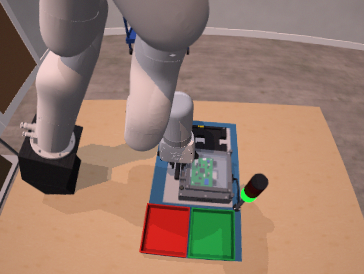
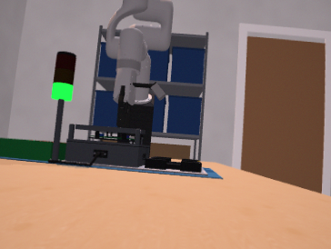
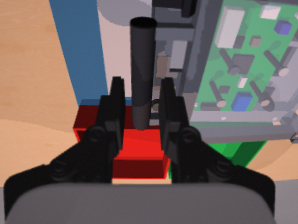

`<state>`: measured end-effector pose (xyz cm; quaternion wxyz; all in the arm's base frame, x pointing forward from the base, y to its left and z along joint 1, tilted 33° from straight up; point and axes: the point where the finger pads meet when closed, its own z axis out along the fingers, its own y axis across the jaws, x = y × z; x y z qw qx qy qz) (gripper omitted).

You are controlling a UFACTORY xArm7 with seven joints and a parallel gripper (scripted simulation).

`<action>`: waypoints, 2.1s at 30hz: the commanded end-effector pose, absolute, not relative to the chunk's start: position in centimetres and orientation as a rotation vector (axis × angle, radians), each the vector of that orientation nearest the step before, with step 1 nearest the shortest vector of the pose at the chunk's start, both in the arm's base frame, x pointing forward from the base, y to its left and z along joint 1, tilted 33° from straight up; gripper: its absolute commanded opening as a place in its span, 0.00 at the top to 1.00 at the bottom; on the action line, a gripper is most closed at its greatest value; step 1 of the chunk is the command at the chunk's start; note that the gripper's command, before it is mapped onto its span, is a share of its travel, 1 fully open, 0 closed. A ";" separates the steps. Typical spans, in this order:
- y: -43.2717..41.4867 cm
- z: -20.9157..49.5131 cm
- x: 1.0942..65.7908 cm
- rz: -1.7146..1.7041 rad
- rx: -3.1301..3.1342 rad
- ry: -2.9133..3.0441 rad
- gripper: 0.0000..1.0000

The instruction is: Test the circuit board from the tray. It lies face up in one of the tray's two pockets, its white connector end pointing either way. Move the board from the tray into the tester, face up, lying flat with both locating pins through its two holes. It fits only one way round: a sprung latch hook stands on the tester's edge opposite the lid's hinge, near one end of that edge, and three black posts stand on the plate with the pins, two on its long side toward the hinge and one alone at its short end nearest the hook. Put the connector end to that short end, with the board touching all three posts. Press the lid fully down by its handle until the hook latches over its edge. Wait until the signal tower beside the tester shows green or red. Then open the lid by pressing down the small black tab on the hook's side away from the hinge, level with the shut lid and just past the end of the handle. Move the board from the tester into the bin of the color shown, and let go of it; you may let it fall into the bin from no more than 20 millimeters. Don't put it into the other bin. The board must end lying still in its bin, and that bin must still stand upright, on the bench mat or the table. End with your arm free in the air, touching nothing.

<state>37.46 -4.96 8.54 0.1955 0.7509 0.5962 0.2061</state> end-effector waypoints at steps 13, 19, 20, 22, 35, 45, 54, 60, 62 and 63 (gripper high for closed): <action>-5.1 6.7 38.7 0.579 2.103 1.670 0.73; -5.1 6.5 38.8 0.579 2.103 1.670 0.73; -5.1 6.5 38.8 0.578 2.103 1.670 0.73; -5.1 6.5 38.8 0.578 2.103 1.670 0.73; -5.1 6.5 38.8 0.578 2.103 1.670 1.00; -5.1 6.5 38.8 0.578 2.103 1.670 1.00; -5.1 6.5 38.8 0.578 2.103 1.670 1.00; -5.1 6.5 38.8 0.578 2.103 1.670 1.00; -5.1 6.5 38.8 0.578 2.103 1.670 1.00; -5.1 6.5 38.8 0.578 2.103 1.670 1.00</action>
